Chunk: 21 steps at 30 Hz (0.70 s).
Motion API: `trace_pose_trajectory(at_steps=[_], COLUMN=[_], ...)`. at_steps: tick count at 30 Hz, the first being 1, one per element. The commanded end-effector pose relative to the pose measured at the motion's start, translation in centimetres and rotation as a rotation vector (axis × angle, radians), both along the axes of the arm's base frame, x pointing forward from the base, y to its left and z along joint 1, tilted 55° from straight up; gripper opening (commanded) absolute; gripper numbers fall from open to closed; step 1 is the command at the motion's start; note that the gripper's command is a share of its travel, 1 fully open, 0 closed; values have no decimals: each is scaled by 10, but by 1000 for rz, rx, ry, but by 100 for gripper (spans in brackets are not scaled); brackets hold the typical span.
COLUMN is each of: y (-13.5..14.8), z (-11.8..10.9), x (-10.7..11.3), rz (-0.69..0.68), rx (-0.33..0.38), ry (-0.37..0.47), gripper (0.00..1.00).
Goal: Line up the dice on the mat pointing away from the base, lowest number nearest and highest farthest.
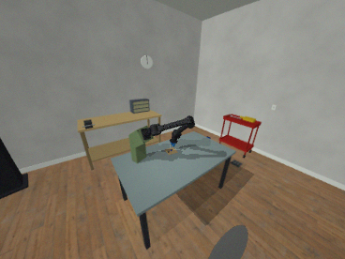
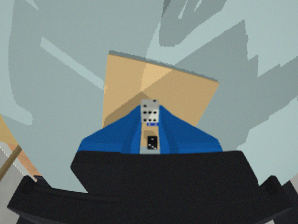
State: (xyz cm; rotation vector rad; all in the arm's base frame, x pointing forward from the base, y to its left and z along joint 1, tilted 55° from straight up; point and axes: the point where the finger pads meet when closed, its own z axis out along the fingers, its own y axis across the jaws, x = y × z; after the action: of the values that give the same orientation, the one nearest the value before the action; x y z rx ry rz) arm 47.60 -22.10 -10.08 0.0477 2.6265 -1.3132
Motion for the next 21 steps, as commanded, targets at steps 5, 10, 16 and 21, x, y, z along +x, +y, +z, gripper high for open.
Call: trace_pose_trajectory(at_steps=[5, 10, 16, 21], y=[-30, -40, -44, -44], z=[-14, -21, -13, -15], x=[9, 11, 16, 14], rz=[6, 5, 5, 3], rx=[-9, -10, -16, -13], ry=[-3, -2, -20, -15], gripper=[11, 11, 11, 11])
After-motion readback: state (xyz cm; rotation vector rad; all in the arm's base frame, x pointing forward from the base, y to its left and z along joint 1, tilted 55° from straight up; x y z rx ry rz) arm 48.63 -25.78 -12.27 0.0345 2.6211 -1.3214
